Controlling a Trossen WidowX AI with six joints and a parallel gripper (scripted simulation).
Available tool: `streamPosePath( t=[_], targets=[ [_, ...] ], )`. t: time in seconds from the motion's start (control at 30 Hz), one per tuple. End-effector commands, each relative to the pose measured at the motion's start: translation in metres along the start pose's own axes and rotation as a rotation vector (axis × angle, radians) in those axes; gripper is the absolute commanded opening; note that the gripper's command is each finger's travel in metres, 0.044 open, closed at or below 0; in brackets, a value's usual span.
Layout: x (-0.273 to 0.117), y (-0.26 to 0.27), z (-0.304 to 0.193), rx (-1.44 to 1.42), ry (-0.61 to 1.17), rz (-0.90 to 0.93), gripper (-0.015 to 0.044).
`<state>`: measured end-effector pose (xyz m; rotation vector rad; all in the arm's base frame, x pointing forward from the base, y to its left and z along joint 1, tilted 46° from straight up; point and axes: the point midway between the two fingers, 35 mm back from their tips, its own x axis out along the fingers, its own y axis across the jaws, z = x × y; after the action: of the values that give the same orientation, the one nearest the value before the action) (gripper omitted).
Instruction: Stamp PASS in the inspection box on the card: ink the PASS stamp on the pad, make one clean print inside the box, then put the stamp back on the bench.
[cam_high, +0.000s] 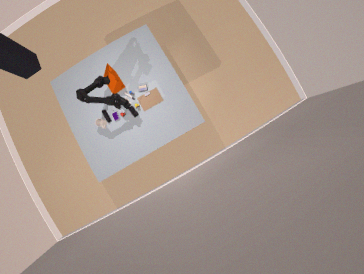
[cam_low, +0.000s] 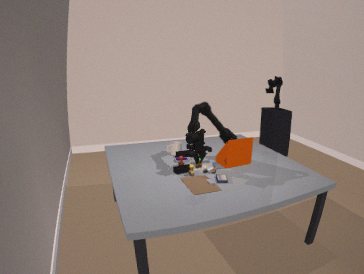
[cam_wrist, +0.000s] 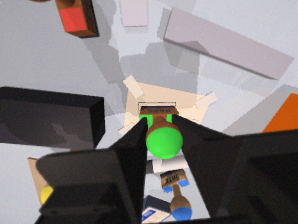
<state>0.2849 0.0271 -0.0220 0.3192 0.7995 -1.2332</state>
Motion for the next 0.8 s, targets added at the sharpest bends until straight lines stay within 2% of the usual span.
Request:
streamPosePath(
  t=[0.0,0.77],
  targets=[
    [-0.002,0.0,0.0,0.004,0.001,0.0,0.0],
    [-0.033,0.002,0.0,0.003,0.004,0.002,0.0]
  ],
)
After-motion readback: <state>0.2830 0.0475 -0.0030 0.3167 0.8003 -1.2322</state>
